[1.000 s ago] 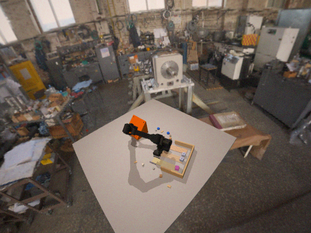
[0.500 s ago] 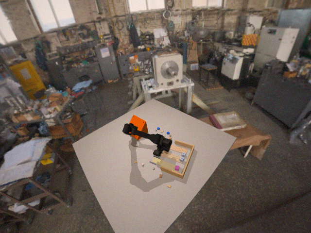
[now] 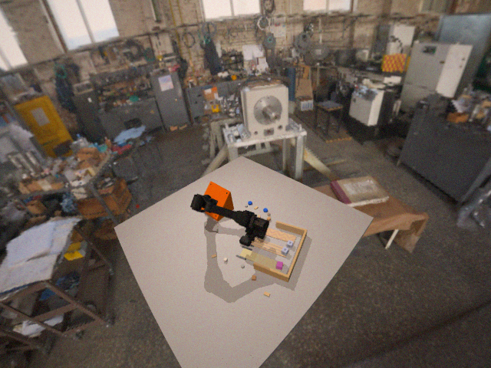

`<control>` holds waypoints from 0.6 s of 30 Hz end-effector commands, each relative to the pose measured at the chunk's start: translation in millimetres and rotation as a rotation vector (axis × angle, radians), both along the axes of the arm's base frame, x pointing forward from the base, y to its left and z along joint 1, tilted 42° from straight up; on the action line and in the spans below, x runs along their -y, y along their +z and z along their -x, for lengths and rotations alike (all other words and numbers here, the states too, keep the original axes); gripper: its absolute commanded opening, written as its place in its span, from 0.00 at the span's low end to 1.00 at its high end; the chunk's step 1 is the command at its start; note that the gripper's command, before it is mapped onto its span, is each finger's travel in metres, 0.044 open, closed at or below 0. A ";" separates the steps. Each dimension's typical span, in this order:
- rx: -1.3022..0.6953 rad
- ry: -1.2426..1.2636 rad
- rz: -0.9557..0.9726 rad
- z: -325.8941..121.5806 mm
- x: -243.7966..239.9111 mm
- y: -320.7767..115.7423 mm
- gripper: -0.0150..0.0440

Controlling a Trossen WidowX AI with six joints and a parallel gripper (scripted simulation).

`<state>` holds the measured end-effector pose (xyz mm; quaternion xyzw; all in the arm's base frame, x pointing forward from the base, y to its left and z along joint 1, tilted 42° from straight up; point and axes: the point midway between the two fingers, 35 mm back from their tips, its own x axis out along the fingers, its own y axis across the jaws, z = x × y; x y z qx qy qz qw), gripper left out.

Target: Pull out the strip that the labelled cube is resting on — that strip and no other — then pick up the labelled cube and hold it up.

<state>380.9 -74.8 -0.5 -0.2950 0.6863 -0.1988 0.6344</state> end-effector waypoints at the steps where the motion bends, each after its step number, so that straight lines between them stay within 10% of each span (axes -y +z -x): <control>1: -0.017 0.000 0.003 9.4 3.0 -2.4 0.25; 18: -0.019 0.000 0.004 35.5 6.2 0.1 0.25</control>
